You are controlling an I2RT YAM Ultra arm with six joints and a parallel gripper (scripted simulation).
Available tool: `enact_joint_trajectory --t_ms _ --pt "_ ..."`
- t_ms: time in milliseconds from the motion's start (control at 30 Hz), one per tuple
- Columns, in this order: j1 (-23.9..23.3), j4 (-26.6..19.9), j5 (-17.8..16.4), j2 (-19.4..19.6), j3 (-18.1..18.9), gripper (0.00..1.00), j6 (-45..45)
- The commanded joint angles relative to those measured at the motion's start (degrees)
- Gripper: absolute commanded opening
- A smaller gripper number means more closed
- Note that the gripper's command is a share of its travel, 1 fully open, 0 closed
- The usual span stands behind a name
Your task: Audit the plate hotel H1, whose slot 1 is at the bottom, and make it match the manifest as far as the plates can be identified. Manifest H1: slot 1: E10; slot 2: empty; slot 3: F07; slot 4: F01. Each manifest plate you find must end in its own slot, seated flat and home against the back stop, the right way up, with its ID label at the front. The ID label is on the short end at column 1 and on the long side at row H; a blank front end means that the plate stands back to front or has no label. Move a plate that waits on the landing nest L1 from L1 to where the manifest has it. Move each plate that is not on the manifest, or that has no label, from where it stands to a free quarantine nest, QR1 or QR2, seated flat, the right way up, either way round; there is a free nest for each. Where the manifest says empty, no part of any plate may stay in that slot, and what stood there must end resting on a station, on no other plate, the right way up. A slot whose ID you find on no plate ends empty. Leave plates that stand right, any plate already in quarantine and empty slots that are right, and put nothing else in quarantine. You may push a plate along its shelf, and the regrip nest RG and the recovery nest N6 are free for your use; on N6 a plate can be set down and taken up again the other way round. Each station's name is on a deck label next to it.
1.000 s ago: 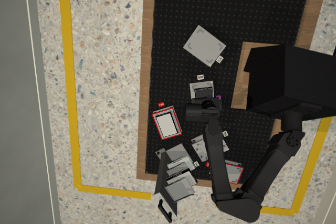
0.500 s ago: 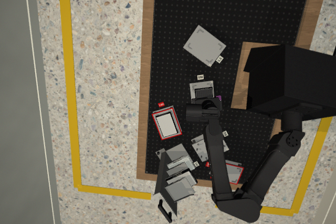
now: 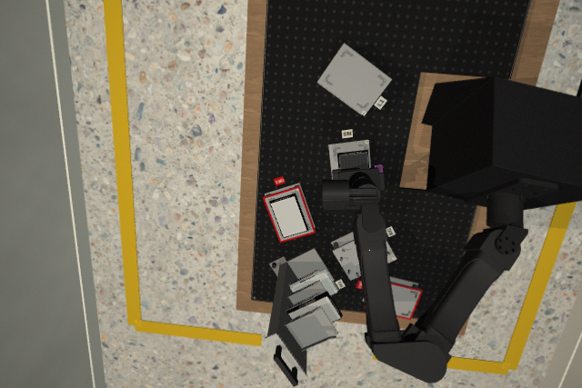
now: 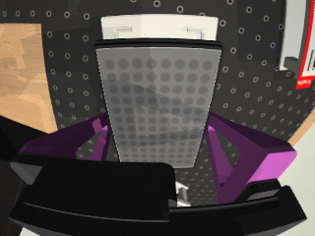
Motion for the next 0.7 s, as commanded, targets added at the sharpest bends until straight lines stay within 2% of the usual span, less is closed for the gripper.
enact_joint_trajectory --t_ms 0,667 --pt "-0.2 1.6 0.0 0.0 -0.1 0.86 1.0" --pt "1.8 6.5 0.5 1.3 -0.6 0.86 4.6"
